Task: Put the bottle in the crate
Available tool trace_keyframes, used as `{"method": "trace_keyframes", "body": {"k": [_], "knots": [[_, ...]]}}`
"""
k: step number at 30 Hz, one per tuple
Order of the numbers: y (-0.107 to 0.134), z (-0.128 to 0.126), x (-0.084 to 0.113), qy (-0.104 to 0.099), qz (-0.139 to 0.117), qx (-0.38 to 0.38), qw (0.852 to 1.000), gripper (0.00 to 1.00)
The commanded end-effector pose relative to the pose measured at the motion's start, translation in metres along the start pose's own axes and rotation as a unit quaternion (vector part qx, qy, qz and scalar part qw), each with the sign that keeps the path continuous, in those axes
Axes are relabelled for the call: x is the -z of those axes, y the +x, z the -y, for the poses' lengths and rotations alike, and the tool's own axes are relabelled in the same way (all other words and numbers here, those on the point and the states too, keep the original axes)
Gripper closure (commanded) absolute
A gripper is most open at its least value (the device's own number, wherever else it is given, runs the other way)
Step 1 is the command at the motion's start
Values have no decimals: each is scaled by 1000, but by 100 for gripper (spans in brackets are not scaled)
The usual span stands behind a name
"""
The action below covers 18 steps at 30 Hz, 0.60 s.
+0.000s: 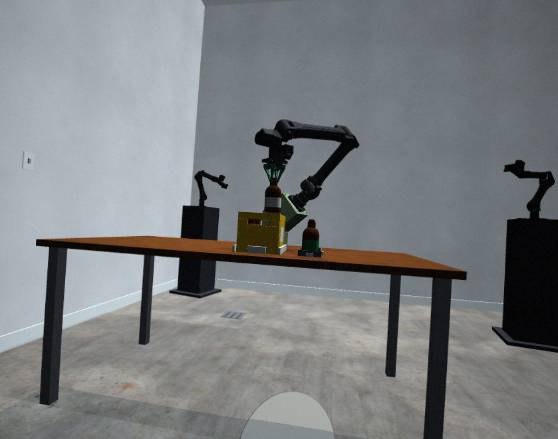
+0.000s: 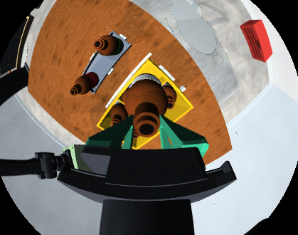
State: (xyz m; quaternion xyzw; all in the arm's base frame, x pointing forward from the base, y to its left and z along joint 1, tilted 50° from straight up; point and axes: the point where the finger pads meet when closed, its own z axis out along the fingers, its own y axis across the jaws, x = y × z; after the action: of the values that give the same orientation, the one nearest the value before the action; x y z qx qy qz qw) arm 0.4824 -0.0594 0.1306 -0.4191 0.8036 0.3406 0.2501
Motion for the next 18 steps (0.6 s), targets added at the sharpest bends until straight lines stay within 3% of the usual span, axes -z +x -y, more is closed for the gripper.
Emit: {"method": "trace_keyframes", "body": {"k": [1,2,9,18], "knots": [[-5,17,30,30,8,12,999,100],[-13,13,38,38,8,21,999,100],[-4,20,30,28,7,10,1000,100],[-6,19,33,32,8,14,999,100]]}}
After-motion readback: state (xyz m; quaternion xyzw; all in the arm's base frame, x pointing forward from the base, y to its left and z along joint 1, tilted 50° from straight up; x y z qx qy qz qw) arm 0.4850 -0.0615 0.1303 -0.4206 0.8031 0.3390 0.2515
